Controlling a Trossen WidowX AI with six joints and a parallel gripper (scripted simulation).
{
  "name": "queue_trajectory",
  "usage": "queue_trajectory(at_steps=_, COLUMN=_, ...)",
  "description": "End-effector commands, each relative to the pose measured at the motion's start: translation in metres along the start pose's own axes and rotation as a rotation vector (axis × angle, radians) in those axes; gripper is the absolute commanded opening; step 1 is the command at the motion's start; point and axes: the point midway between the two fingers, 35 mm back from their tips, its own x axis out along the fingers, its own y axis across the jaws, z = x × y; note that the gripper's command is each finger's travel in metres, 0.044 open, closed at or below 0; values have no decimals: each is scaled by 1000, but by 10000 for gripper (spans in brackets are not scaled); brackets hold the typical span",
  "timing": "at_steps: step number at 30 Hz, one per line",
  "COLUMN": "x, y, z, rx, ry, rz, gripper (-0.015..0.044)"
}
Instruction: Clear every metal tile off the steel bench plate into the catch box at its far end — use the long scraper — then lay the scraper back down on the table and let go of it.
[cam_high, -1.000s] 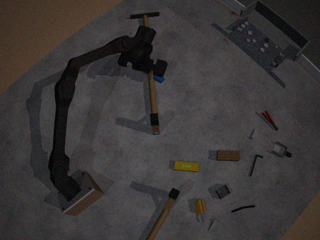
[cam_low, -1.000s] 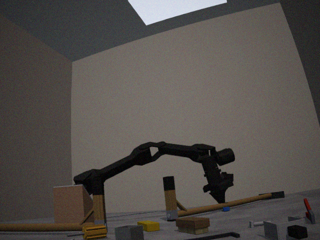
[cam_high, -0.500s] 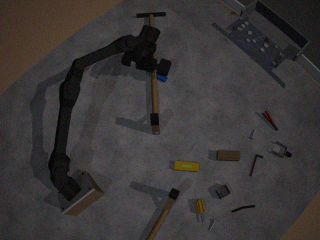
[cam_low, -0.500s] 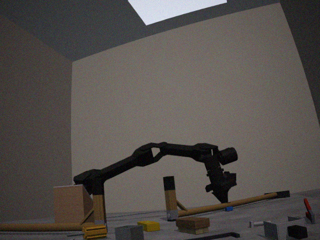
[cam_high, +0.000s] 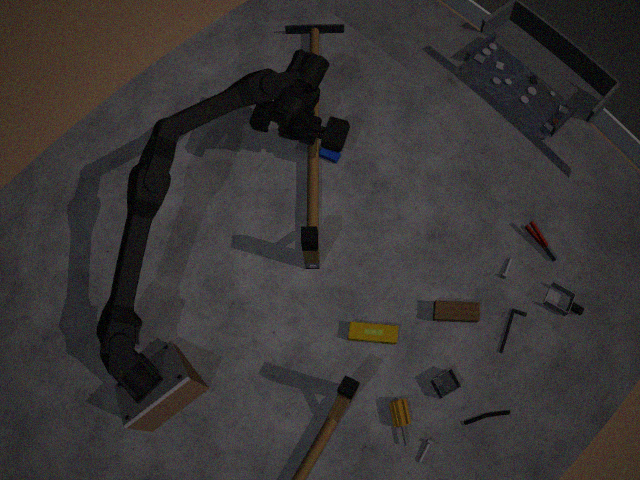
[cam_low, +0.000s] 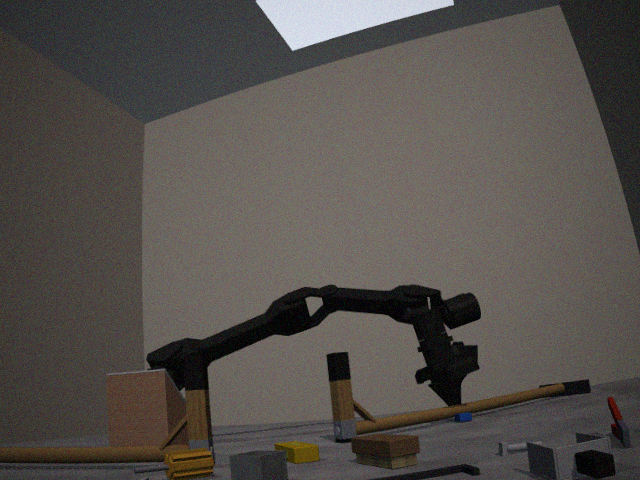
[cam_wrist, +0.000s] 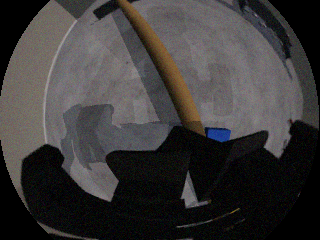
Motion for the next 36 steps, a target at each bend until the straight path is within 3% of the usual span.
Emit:
queue_trajectory(at_steps=1, x=-1, y=0, z=0, rx=-1, ry=0, rz=0, gripper=0)
queue_trajectory(at_steps=15, x=-32, y=0, z=9, rx=-50, ry=-24, rz=-2, gripper=0)
queue_trajectory(at_steps=36, x=-126, y=26, z=16, rx=45, ry=-158, rz=-21, gripper=0)
